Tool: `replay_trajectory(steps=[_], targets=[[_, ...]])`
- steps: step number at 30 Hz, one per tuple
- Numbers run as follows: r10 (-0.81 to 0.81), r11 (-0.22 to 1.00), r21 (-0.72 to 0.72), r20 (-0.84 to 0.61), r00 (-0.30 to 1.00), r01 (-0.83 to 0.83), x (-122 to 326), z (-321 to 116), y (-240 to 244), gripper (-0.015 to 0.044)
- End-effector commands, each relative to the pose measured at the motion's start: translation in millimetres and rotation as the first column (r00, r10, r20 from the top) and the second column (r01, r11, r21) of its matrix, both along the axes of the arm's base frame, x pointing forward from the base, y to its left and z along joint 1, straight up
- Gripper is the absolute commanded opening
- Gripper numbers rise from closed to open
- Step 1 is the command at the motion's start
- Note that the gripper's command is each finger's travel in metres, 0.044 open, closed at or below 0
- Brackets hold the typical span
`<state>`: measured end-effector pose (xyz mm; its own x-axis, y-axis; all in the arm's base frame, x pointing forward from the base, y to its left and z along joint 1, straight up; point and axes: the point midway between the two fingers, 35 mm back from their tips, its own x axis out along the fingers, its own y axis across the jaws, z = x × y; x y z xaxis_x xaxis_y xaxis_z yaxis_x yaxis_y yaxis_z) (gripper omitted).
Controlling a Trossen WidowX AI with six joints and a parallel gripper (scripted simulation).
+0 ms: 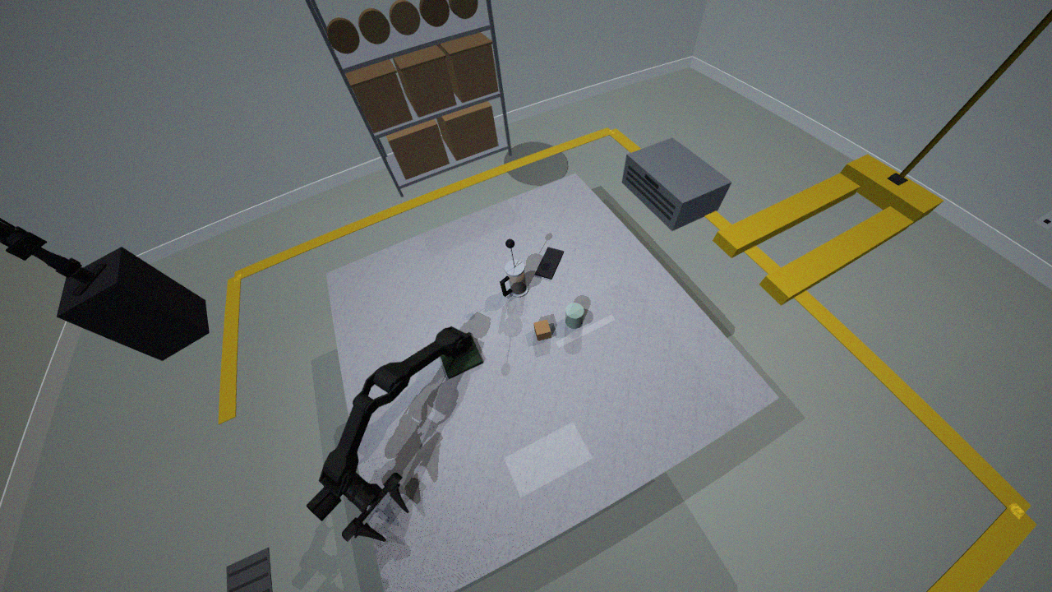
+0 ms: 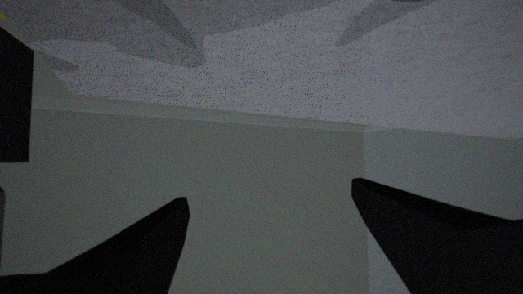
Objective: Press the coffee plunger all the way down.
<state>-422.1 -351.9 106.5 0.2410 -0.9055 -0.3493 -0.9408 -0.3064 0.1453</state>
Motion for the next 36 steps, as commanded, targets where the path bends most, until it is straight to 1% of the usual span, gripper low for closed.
replay_trajectory(steps=[1, 2, 7, 10, 13, 14, 16, 17, 21, 25, 29, 32, 36], targets=[[0.006, 1.000, 0.000, -0.006, 1.000, -0.006, 2, 1, -2, 0.0426], [0.016, 1.000, 0.002, -0.014, 1.000, -0.016, 6, 3, -7, 0.0440], [0.097, 0.995, 0.014, -0.097, 0.991, -0.096, 35, 11, -32, 0.0440], [0.186, 0.982, 0.023, -0.189, 0.964, -0.186, 69, 24, -59, 0.0440], [0.291, 0.955, 0.038, -0.290, 0.912, -0.293, 114, 39, -88, 0.0440], [0.297, 0.954, 0.056, -0.323, 0.898, -0.295, 119, 45, -88, 0.0440], [0.357, 0.931, 0.067, -0.379, 0.854, -0.360, 149, 54, -104, 0.0440], [0.366, 0.927, 0.080, -0.413, 0.834, -0.368, 153, 52, -106, 0.0440], [0.449, 0.879, 0.089, -0.487, 0.749, -0.469, 208, 68, -126, 0.0440], [0.524, 0.812, 0.115, -0.577, 0.627, -0.573, 272, 85, -139, 0.0440], [0.577, 0.720, 0.147, -0.670, 0.468, -0.678, 342, 103, -144, 0.0440], [0.580, 0.657, 0.165, -0.734, 0.353, -0.735, 379, 114, -139, 0.0440], [0.560, 0.545, 0.201, -0.810, 0.174, -0.814, 447, 131, -128, 0.0440]])
